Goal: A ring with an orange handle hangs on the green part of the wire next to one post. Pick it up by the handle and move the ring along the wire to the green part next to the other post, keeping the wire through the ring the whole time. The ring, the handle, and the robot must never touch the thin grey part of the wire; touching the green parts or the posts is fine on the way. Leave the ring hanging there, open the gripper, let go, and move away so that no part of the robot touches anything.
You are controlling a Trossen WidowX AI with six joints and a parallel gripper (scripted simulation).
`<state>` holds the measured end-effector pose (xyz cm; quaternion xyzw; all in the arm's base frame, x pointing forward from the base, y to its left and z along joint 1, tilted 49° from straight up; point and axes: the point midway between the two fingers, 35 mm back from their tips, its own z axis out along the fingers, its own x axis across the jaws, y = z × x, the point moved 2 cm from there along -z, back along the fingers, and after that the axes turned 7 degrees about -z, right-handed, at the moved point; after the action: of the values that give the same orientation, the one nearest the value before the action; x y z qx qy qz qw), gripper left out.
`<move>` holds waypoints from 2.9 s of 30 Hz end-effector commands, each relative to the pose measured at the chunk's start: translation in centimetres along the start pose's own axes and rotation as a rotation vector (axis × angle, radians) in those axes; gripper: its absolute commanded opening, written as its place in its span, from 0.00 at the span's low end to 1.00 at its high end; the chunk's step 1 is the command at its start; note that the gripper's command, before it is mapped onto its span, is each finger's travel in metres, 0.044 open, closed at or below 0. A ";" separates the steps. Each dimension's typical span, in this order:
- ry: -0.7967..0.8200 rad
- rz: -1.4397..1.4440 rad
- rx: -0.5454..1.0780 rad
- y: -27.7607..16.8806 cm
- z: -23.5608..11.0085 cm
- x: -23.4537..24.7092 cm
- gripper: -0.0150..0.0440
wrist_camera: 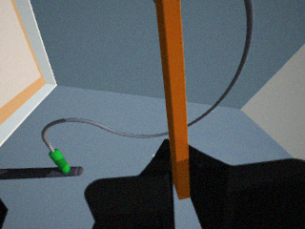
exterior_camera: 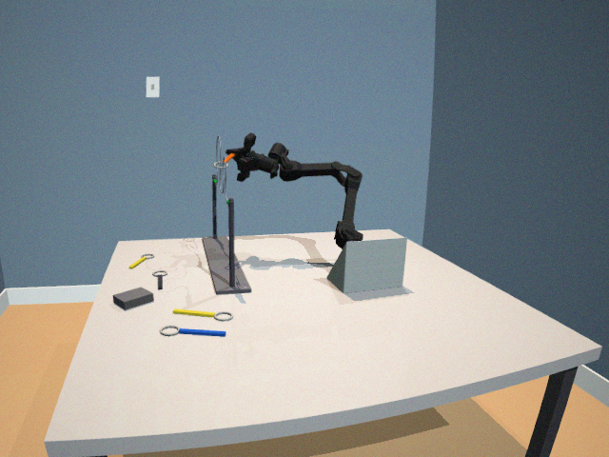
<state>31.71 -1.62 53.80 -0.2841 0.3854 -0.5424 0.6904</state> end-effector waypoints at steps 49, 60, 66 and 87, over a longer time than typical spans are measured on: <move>0.110 0.190 0.018 0.6 -0.8 7.1 0.00; 0.220 0.380 0.030 1.8 -1.7 9.7 0.00; 0.281 0.485 0.037 2.7 -2.3 11.0 0.00; 0.497 0.854 0.059 6.8 -4.8 14.3 0.00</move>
<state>32.88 -13.35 43.74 0.0300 0.5906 -0.2954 0.7504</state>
